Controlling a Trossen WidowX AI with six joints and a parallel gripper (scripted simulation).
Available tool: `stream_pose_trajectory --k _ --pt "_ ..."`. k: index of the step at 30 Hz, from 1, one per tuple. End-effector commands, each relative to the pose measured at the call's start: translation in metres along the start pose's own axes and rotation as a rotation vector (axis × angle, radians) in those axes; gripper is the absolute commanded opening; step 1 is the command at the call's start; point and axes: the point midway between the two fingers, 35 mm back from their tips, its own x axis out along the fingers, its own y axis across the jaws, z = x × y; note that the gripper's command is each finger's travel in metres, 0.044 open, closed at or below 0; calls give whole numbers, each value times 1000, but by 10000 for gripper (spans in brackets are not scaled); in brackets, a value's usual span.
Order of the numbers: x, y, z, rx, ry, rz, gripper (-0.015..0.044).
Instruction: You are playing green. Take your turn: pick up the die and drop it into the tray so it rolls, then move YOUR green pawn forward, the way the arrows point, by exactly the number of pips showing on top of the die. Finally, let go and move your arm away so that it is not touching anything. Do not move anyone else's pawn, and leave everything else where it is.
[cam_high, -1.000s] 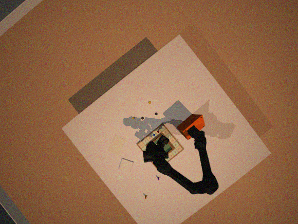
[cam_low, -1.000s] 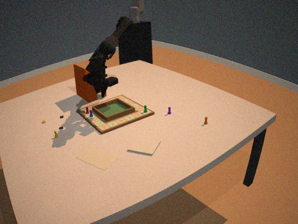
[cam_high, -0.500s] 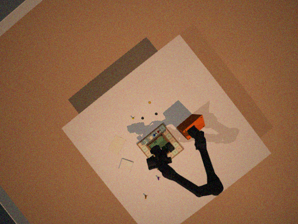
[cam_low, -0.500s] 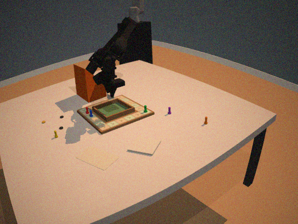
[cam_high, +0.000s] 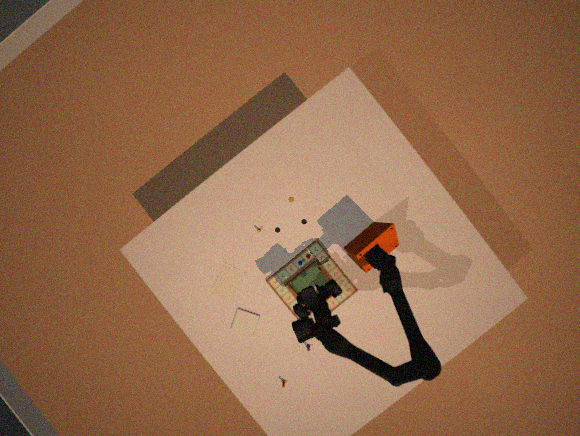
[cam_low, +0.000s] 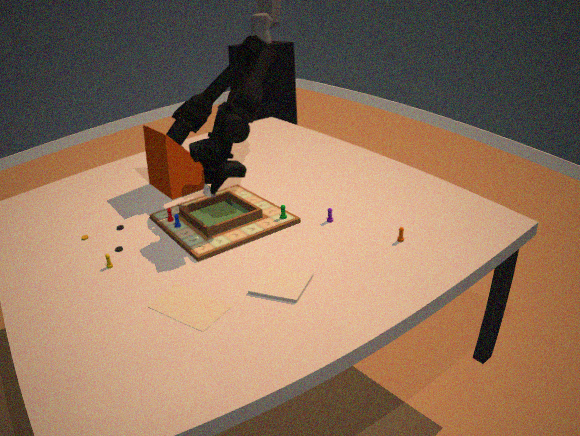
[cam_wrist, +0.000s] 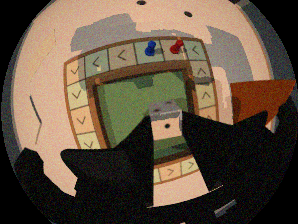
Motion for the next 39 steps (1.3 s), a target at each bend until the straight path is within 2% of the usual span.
stream_pose_trajectory --k 1,15,19,24,39 --pt "3 -3 1 12 -144 -14 0" --pt "4 -2 0 36 -557 87 0" --pt "1 -2 -1 36 -561 89 0" --pt "-44 5 -18 36 -561 91 0" --pt "-43 3 -18 36 -561 90 0"
